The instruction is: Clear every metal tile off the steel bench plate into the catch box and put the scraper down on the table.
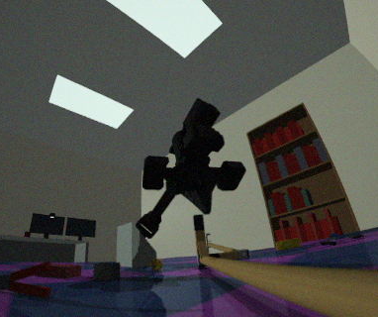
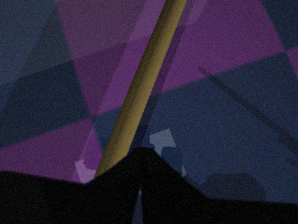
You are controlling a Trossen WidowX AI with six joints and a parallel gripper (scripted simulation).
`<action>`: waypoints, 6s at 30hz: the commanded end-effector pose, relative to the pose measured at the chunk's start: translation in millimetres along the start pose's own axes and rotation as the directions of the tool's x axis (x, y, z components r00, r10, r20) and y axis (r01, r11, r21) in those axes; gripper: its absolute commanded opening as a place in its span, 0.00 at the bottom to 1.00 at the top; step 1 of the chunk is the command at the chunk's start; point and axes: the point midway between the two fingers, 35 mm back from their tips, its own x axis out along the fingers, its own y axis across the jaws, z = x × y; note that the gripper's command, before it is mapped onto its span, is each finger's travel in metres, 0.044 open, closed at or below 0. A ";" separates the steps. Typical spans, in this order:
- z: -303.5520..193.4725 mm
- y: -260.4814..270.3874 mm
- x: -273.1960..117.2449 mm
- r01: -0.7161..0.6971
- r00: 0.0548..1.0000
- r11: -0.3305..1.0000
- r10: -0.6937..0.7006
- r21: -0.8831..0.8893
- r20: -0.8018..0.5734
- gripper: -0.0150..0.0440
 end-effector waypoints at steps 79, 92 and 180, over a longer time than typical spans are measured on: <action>-49.4 -35.7 75.1 -0.053 0.999 0.993 0.053 -0.107 -0.003 0.25; -47.7 -27.2 77.9 -0.053 0.999 0.993 0.053 -0.108 -0.004 0.25; -30.9 56.7 86.5 -0.058 0.998 0.992 0.058 -0.108 -0.005 0.25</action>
